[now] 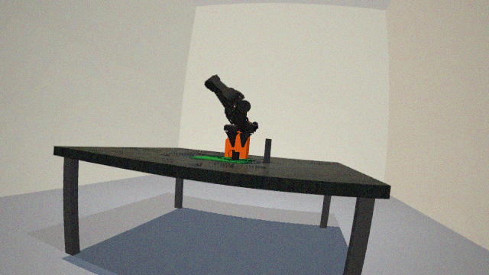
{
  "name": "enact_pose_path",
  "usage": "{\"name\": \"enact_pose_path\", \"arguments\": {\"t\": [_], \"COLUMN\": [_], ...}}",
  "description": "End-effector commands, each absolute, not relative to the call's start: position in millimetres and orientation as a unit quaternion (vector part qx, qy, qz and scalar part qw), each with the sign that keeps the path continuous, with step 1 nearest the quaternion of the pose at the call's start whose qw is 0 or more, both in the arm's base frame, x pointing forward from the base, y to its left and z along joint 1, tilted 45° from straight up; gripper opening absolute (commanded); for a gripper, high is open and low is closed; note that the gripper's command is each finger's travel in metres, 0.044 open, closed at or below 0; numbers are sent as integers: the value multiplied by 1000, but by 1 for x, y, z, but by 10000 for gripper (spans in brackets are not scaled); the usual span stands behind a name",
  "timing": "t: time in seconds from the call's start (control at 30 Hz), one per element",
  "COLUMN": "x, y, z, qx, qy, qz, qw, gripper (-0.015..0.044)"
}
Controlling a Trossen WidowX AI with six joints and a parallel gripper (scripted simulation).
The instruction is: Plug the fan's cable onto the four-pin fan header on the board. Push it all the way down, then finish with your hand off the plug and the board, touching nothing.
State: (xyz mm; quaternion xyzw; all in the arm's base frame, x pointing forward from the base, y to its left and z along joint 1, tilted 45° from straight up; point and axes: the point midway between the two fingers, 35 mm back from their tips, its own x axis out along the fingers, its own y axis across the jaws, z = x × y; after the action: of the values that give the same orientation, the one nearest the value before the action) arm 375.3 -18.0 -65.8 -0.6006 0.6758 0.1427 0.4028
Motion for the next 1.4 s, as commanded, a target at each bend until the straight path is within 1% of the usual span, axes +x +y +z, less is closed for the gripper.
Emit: {"name": "enact_pose_path", "arguments": {"t": [0.0, 1.2, 1.37], "x": [376, 378, 380], "y": [-21, -55, -53], "z": [-68, -102, -101], "qx": [-605, -605, -604], "qy": [673, 673, 672], "qz": [142, 141, 140], "qw": [402, 401, 405], "gripper": [440, 440, 309]}}
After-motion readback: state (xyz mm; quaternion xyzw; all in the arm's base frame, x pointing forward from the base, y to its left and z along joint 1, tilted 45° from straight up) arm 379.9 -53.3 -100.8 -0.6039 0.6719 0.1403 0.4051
